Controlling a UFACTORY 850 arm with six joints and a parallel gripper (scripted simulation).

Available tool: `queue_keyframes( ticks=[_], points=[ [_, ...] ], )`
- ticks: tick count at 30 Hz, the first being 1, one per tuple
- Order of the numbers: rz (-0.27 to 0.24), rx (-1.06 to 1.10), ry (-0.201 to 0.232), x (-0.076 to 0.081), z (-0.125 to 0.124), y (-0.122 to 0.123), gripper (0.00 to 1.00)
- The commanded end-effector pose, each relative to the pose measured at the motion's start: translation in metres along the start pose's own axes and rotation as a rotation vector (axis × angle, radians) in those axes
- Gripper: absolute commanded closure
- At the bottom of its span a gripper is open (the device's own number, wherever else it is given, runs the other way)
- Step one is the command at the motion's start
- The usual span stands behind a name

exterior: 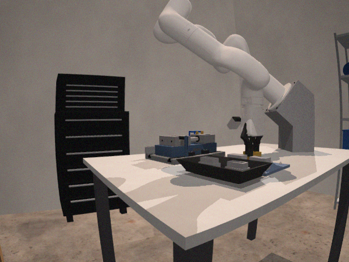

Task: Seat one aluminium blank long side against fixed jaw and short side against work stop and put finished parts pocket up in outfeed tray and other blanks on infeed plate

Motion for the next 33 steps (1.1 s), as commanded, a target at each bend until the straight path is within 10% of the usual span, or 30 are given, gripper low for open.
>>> queue_keyframes(
  ticks=[1,8,9,33],
  points=[
    [-0.001,0.0,-0.001,0.0003,-0.0002,0.0003,1.0],
    [-0.001,0.0,-0.001,0.0003,-0.0002,0.0003,1.0],
    [-0.001,0.0,-0.001,0.0003,-0.0002,0.0003,0.31],
    [-0.001,0.0,-0.001,0.0003,-0.0002,0.0003,0.31]
  ],
)
Point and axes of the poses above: the point where the finger pads meet when closed, its own x axis back along the fingers, its own z axis across the jaws, y = z × x, the point moved 3 cm from there along x, back along the fingers, and after that the axes turned 15 degrees about -x, right-handed, at the moved point
